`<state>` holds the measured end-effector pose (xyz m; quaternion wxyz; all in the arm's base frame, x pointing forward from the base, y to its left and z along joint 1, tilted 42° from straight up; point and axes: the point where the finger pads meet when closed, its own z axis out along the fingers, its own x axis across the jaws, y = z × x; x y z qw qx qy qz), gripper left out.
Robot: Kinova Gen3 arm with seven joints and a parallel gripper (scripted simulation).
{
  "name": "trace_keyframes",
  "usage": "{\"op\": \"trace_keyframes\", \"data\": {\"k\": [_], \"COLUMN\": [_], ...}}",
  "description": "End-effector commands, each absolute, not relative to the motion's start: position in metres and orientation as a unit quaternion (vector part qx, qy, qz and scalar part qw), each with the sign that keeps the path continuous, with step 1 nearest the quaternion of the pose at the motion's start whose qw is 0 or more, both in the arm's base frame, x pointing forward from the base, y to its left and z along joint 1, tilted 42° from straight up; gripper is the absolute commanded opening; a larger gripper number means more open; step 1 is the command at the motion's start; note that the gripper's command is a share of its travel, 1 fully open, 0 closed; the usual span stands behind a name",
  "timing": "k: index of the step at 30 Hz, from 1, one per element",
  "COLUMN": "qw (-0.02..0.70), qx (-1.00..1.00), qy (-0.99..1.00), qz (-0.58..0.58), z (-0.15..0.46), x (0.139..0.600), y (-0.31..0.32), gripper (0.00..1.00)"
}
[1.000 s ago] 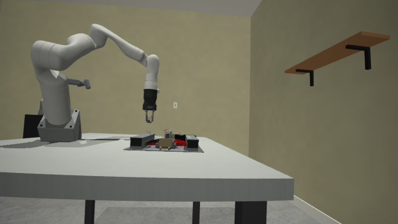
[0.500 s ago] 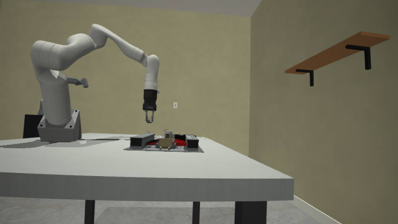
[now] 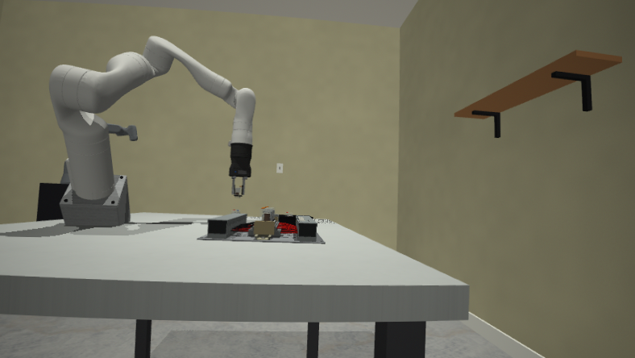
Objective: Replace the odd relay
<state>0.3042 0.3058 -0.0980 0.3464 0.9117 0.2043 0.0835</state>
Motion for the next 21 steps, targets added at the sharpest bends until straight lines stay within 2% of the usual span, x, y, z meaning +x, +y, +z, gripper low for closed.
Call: {"op": "trace_keyframes", "data": {"k": [1,21], "qw": [0.344,0.354], "qx": [0.912,0.874], "qy": [0.206,0.330], "qz": [0.083,0.035], "z": [-0.0970,-0.0971], "x": [0.3045,0.3043], "y": [0.3078,0.3076], "gripper": [0.00,0.00]}}
